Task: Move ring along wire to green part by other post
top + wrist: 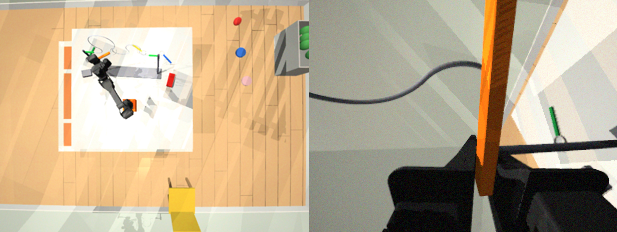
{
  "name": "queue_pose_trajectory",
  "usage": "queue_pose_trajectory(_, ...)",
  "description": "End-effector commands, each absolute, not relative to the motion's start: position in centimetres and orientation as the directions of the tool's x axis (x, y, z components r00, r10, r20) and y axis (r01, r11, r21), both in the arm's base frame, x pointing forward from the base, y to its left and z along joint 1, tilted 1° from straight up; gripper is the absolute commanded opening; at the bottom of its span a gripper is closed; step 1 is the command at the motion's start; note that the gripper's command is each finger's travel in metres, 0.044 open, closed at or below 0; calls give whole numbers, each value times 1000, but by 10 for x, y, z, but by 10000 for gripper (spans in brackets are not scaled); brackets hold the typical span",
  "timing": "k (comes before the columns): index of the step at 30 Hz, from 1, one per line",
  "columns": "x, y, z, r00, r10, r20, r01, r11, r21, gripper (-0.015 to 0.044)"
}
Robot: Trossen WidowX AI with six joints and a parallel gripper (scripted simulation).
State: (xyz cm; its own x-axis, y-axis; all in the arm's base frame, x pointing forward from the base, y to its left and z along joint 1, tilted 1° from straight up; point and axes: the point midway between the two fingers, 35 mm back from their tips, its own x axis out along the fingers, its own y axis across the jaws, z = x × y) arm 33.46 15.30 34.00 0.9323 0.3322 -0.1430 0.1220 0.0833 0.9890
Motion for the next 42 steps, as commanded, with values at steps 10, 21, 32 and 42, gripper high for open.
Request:
queue_pose_trajectory(10,333,150,383,935,356,-15,77,-161,984,-150)
queue_pose_trajectory(21,332,142,409,934,352,68,53,-322,945,-150)
queue_pose_trajectory(32,330,131,432,931,337,140,33,-459,888,-150)
queue_pose_trajectory(42,328,119,449,928,321,187,20,-546,837,-150)
